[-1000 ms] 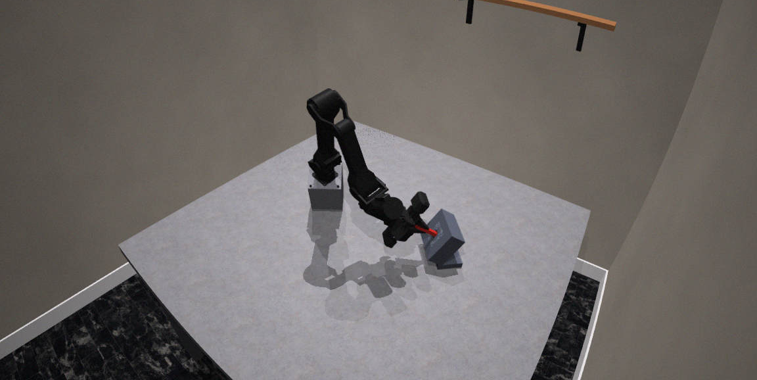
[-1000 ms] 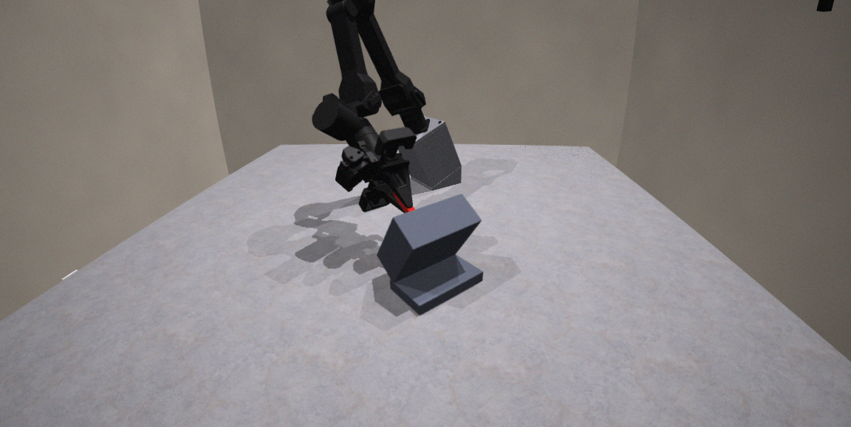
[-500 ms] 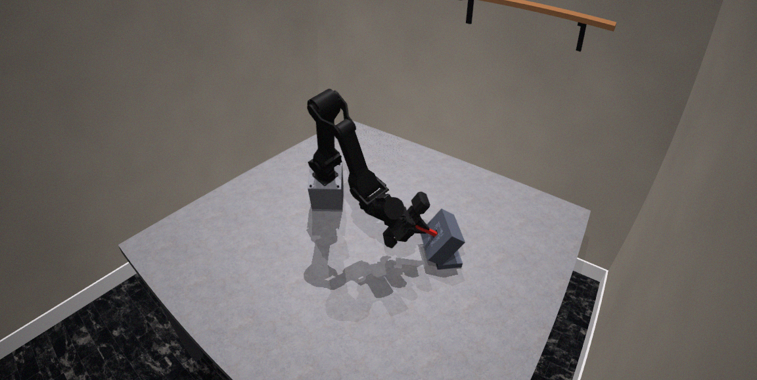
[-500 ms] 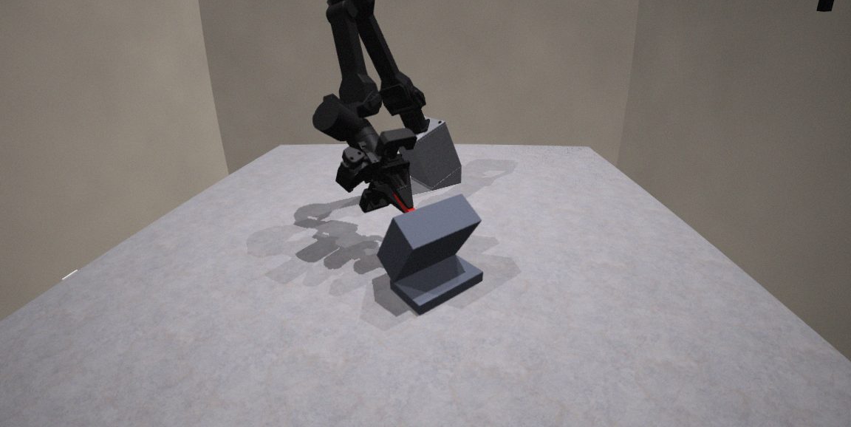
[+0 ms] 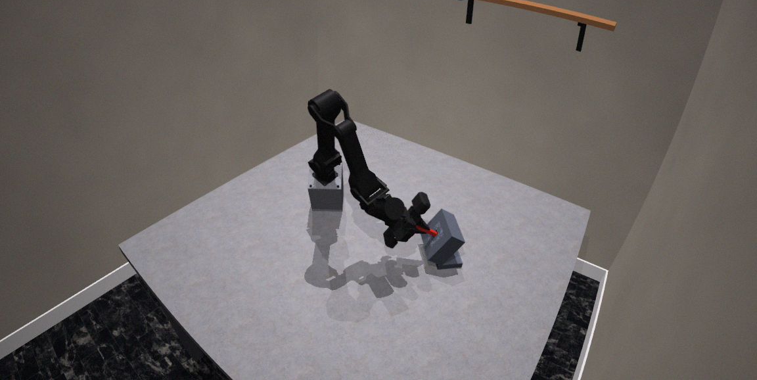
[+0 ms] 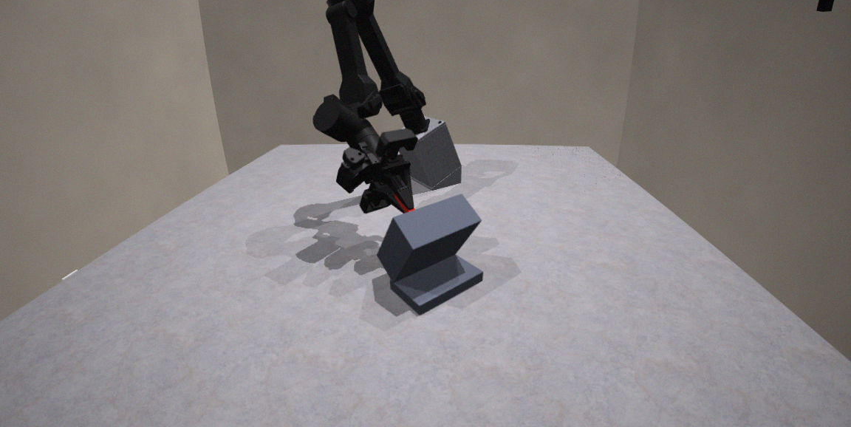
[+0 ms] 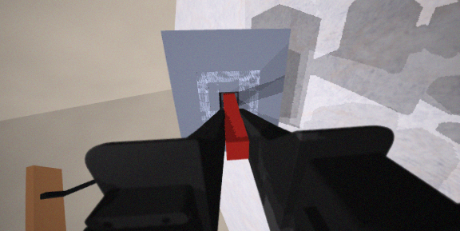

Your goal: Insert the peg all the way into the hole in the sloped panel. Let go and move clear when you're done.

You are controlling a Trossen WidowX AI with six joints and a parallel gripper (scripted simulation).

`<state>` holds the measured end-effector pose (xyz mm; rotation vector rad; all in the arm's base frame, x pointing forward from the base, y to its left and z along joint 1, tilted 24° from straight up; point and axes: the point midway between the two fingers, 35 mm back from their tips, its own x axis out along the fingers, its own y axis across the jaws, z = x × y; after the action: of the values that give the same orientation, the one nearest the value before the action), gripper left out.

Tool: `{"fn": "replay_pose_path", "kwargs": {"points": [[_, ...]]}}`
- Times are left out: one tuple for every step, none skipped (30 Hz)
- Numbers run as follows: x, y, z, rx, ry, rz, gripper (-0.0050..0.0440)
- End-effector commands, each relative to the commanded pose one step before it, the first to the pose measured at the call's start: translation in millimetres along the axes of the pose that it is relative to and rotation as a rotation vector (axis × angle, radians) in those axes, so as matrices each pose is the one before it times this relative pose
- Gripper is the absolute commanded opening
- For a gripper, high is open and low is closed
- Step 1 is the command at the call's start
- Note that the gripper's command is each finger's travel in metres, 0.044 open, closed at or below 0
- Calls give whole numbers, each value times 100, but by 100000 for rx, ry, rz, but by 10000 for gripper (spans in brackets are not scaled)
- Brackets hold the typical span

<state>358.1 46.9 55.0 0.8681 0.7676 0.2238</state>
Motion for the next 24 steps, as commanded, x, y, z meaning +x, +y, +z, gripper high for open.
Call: {"fn": "replay_pose_path", "kwargs": {"points": [[-82, 510, 512, -675, -1592, 897, 0], [13, 0, 0, 0, 0, 1, 0], [13, 0, 0, 0, 0, 1, 0], [13, 0, 0, 0, 0, 1, 0], [13, 0, 0, 0, 0, 1, 0], [0, 0, 0, 0, 0, 0, 0], [0, 0, 0, 0, 0, 0, 0], [13, 0, 0, 0, 0, 1, 0], [13, 0, 0, 0, 0, 1, 0], [13, 0, 0, 0, 0, 1, 0], [13, 0, 0, 0, 0, 1, 0], [13, 0, 0, 0, 0, 1, 0], [13, 0, 0, 0, 0, 1, 0], [13, 0, 0, 0, 0, 1, 0], [13, 0, 0, 0, 0, 1, 0], [13, 0, 0, 0, 0, 1, 0], [13, 0, 0, 0, 0, 1, 0], [13, 0, 0, 0, 0, 1, 0], [13, 0, 0, 0, 0, 1, 0], [13, 0, 0, 0, 0, 1, 0], [13, 0, 0, 0, 0, 1, 0], [13, 0, 0, 0, 0, 1, 0], [0, 0, 0, 0, 0, 0, 0], [0, 0, 0, 0, 0, 0, 0]]}}
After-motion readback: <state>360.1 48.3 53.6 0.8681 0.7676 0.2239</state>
